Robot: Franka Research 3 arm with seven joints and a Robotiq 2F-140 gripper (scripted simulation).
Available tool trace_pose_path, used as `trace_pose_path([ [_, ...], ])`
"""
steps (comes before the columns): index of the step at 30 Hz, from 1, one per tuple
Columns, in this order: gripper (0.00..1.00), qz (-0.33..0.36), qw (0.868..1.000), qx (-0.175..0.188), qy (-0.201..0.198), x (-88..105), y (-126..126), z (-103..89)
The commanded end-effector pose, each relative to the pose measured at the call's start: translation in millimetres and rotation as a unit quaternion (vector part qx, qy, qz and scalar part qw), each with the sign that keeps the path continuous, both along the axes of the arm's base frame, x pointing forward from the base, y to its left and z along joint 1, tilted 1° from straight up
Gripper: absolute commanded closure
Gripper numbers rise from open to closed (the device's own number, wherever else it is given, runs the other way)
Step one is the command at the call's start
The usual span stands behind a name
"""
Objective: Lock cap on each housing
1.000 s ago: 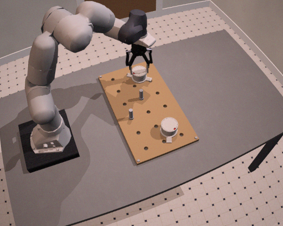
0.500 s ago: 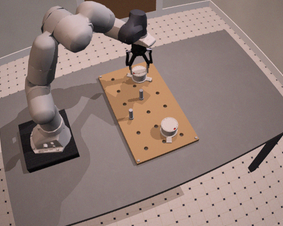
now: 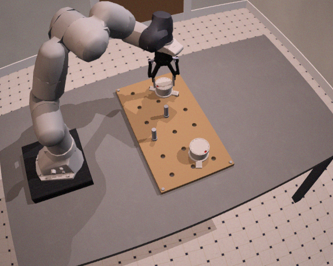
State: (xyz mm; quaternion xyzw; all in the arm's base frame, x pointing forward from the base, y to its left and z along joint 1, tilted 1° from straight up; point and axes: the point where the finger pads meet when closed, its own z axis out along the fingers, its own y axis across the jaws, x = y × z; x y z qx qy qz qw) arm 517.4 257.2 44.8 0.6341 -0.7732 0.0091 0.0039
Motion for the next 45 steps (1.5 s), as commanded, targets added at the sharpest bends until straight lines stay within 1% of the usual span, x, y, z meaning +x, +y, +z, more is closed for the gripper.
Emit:
trace_pose_path([
  [1,0.9,-0.003,1.0,0.0,0.0,-0.5,0.4,-1.1],
  [9,0.9,-0.023,1.0,0.0,-0.001,-0.6,0.4,-1.2],
  [15,0.9,-0.083,0.997,0.0,-0.001,-0.8,0.4,-1.5],
  [19,0.9,-0.135,0.991,0.0,-0.002,-0.8,0.4,-1.5],
  [24,0.9,-0.198,0.98,0.0,-0.004,-0.7,0.4,-1.4],
  [26,0.9,-0.198,0.98,0.0,-0.004,-0.7,0.4,-1.4],
  [31,0.9,-0.239,0.971,0.001,-0.005,-0.6,0.4,-1.2],
  [35,0.9,-0.252,0.968,0.001,-0.005,-0.5,0.4,-1.1],
  [45,0.9,-0.253,0.967,0.001,-0.005,0.0,0.5,-1.1],
])
